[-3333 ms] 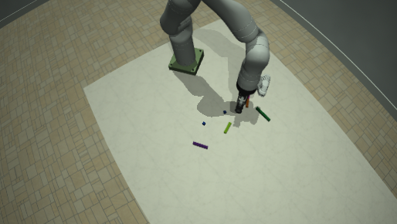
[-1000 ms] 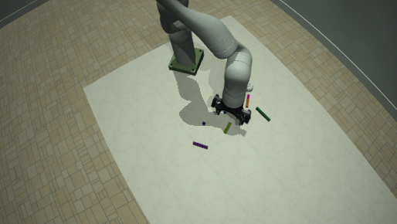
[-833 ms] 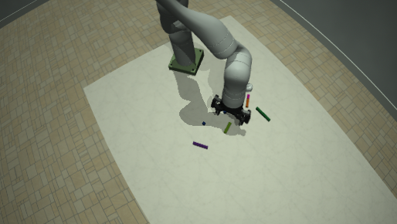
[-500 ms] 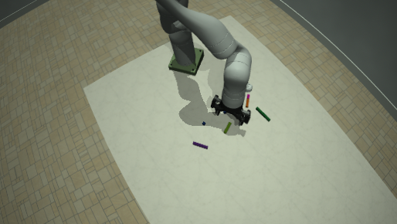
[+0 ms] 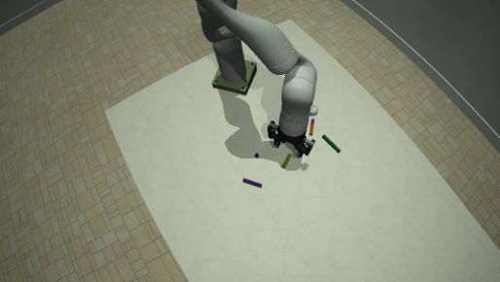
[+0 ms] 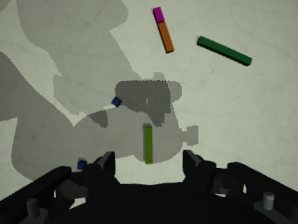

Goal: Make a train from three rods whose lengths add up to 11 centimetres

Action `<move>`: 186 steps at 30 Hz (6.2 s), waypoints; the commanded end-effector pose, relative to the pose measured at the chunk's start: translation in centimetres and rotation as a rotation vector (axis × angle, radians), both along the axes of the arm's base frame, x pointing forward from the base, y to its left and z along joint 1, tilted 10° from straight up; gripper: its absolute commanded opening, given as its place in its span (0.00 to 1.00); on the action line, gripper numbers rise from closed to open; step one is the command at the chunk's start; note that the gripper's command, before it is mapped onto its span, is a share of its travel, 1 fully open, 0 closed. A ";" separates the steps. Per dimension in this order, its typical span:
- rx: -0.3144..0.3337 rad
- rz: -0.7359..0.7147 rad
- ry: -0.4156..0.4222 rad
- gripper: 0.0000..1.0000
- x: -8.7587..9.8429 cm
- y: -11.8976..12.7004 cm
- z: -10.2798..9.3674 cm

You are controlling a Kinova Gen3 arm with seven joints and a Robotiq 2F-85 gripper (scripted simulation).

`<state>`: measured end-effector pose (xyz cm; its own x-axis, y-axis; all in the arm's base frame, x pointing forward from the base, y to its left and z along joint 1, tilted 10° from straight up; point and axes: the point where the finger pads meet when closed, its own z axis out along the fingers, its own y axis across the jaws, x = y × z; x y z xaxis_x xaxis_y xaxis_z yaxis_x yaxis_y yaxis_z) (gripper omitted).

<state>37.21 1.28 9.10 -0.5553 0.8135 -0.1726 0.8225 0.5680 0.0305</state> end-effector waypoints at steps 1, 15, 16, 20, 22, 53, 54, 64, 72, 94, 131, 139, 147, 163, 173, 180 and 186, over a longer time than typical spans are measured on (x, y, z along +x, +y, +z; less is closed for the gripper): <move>0.000 0.000 -0.001 0.24 0.0 0.0 0.0; 0.000 0.000 -0.001 0.24 0.0 0.0 0.0; 0.000 0.000 -0.001 0.24 0.0 0.0 0.0; 0.000 0.000 -0.001 0.24 0.0 0.0 0.0; 0.000 0.000 -0.001 0.24 0.0 0.0 0.0; 0.000 0.000 -0.001 0.24 0.4 -0.4 -2.5; 0.000 0.001 -0.001 0.24 0.4 -0.4 -2.7; 0.000 0.000 -0.001 0.24 0.6 -0.5 -3.8; 0.000 0.001 -0.001 0.24 0.7 -0.7 -4.6; 0.000 0.001 -0.001 0.24 0.8 -0.7 -4.9; 0.000 0.001 -0.001 0.24 0.8 -0.7 -5.2; 0.000 0.001 -0.001 0.24 0.9 -0.8 -5.9; 0.000 0.001 -0.001 0.24 1.0 -0.9 -6.5; 0.000 0.001 -0.001 0.24 1.0 -0.9 -6.6; 0.000 0.001 -0.001 0.24 1.0 -0.9 -6.6; 0.000 0.001 -0.001 0.24 1.0 -0.9 -6.6; 0.000 0.001 -0.001 0.24 1.0 -0.9 -6.6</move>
